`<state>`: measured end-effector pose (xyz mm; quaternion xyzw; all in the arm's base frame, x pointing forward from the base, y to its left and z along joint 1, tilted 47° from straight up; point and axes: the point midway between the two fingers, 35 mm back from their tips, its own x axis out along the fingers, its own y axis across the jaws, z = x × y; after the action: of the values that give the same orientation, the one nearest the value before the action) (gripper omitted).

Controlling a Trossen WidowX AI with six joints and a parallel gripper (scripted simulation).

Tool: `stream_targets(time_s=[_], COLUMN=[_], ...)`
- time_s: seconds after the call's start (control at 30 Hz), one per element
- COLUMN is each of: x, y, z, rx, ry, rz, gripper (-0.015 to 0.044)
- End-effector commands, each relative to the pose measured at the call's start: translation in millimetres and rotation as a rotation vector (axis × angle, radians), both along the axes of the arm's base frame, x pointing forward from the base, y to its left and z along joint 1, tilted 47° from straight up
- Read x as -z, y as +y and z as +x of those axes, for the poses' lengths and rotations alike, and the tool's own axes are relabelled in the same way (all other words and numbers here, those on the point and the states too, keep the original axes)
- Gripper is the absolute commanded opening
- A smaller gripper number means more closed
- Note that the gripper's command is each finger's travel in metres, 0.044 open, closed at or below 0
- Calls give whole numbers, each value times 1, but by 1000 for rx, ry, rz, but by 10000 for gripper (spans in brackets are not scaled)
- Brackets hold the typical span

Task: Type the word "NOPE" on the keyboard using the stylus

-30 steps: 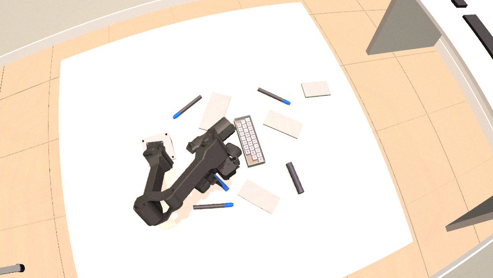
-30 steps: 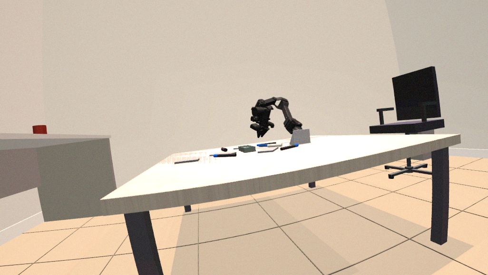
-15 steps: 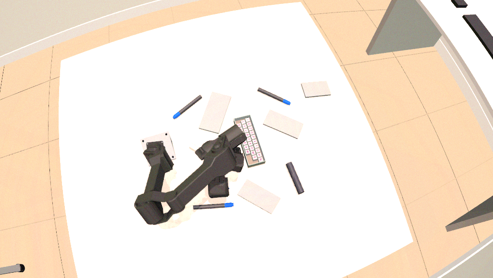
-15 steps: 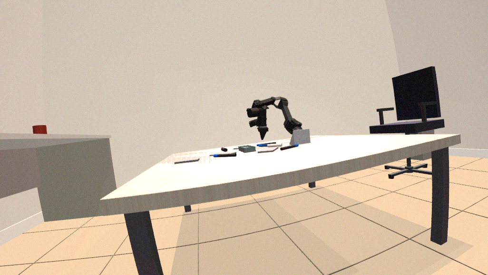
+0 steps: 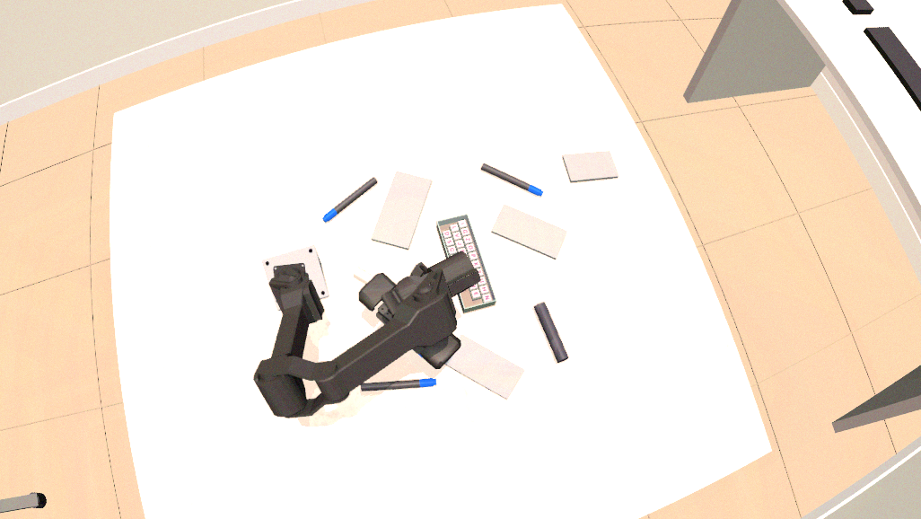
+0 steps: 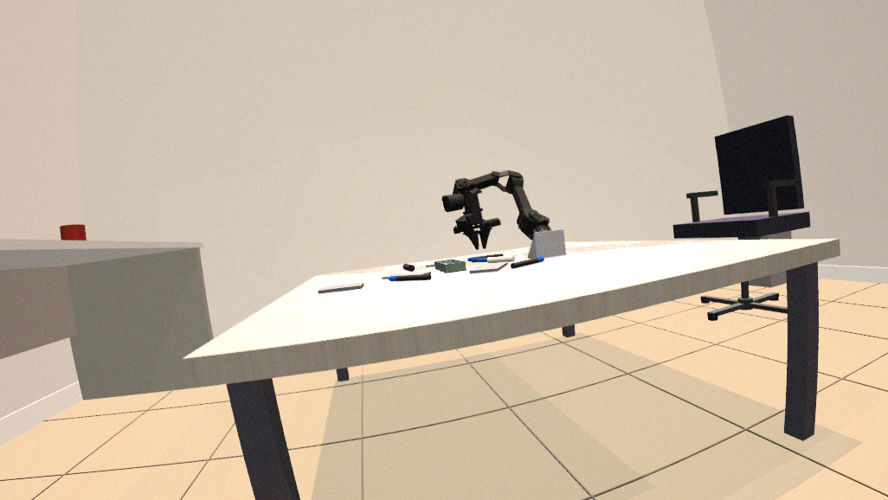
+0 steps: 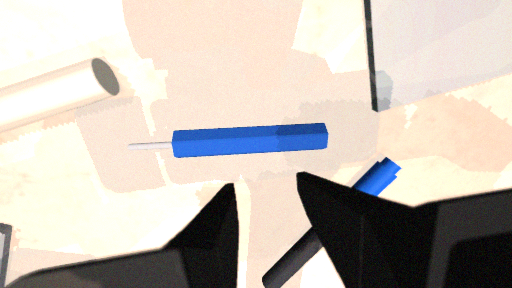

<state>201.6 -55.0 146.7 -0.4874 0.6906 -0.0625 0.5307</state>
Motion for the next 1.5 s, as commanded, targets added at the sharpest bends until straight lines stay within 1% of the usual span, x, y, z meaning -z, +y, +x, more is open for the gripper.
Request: stream_targets(time_s=[0.0,0.17,0.5,1.47], x=[1,0,-5,3], y=[7,10,16,11], z=[-3,-3,-2,-1], rx=[-477,-684,-1135,-1149], ry=[579,734,976,983], rz=[250,329,451,453], gripper=[150,150,150,150])
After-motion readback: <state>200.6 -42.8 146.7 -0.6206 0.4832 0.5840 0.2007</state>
